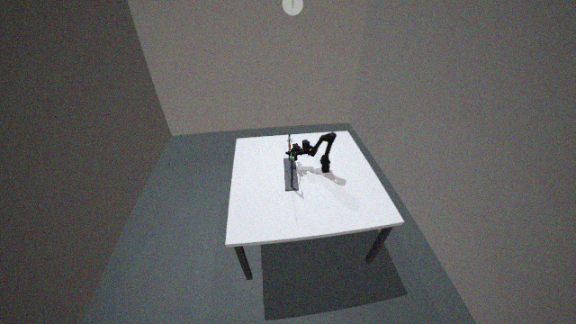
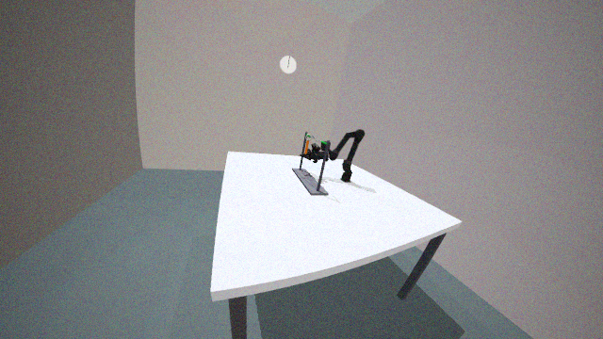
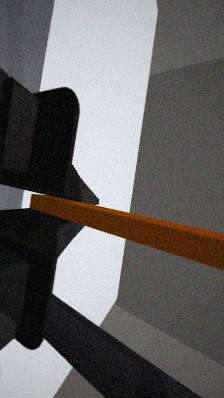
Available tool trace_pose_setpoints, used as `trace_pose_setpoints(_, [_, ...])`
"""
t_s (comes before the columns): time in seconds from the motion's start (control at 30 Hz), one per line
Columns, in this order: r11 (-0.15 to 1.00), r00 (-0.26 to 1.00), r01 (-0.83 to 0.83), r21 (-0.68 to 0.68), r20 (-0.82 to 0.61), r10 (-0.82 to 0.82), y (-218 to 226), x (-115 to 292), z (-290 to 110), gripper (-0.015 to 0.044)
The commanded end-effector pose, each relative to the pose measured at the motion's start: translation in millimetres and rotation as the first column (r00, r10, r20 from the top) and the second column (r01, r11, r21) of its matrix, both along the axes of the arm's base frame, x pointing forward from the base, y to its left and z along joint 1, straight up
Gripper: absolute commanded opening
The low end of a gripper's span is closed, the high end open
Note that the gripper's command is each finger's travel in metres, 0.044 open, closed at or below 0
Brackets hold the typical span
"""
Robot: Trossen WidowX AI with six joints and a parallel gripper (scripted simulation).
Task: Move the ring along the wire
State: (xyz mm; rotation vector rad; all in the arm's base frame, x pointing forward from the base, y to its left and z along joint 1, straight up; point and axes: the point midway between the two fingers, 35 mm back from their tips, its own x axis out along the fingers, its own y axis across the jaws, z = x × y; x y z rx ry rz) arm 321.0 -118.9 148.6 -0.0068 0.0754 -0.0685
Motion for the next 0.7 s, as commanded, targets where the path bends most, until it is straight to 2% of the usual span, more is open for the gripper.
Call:
trace_pose_setpoints(0.0, [1.0,1.0,0.0,0.0,0.0,0.0,0.0,0.0,0.0,-0.0076])
trace_pose_setpoints(0.1, [1.0,1.0,0.0,0.0,0.0,0.0,0.0,0.0,0.0,-0.015])
trace_pose_setpoints(0.67, [1.0,1.0,0.005,-0.001,0.001,-0.005,-0.1,0.0,10.9,-0.015])
